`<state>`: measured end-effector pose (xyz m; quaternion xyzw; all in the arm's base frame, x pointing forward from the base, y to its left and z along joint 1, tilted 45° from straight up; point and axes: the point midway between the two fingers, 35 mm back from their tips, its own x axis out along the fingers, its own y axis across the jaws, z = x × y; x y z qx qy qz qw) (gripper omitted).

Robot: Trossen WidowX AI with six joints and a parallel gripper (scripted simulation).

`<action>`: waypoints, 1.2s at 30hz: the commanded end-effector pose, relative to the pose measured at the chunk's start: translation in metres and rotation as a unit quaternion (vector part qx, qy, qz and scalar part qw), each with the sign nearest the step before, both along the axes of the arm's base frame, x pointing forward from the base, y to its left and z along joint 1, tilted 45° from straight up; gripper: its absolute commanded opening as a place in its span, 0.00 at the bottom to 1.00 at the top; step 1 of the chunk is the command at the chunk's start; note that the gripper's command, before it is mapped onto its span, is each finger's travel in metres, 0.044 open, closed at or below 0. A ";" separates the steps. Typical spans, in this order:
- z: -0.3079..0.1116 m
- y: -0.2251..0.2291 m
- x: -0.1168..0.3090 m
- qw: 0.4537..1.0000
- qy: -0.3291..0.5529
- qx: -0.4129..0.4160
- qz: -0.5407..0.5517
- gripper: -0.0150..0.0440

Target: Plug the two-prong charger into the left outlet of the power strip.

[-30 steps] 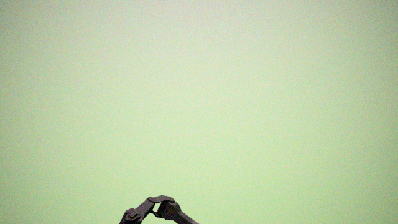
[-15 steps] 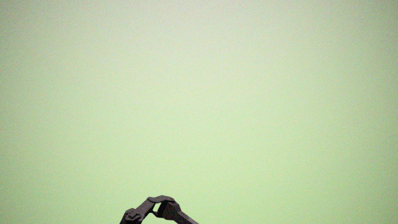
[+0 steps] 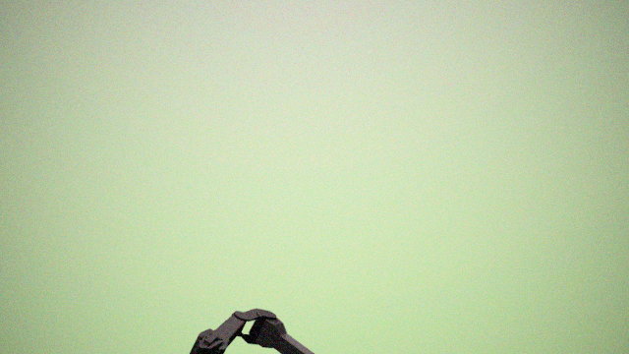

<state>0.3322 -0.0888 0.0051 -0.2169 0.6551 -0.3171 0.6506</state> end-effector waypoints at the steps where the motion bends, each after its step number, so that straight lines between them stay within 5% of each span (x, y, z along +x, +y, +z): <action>1: 0.002 0.000 0.004 1.000 -0.011 -0.001 0.002 0.25; 36: 0.001 -0.001 0.007 1.000 -0.011 -0.001 0.002 0.25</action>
